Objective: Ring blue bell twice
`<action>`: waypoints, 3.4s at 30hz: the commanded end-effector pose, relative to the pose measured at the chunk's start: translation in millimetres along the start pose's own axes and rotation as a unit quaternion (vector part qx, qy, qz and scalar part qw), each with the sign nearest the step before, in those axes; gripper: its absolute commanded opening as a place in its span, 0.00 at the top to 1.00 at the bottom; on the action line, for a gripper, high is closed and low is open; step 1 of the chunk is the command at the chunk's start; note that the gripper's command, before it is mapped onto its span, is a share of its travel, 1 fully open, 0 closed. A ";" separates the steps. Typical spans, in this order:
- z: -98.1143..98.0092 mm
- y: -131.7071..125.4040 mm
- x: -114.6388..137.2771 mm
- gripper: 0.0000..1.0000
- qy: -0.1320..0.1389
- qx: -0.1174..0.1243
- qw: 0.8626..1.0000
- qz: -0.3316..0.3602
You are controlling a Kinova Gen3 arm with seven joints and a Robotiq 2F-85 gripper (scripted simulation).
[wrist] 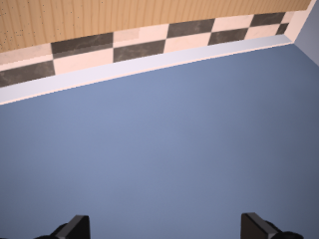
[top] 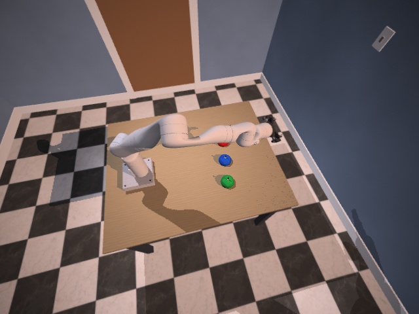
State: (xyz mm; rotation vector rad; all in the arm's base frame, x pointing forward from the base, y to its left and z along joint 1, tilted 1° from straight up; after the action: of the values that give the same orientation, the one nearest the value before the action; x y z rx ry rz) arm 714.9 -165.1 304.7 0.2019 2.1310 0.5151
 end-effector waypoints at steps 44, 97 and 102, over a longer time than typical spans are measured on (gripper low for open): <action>-11.8 54.5 155.0 0.00 0.301 -0.079 0.858 -0.409; -70.5 33.3 213.1 1.00 0.486 -0.114 0.642 -0.582; -70.5 33.3 213.1 1.00 0.486 -0.114 0.642 -0.582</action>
State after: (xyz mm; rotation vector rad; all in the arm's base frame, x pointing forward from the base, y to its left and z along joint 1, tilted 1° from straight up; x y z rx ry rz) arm 532.6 -84.9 194.3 -1.8930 2.5042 0.0292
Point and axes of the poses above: the point where the finger pads meet when closed, its own z axis out along the fingers, its own y axis across the jaws, x = y × z, the point moved 9 cm from there along -z, back along the fingers
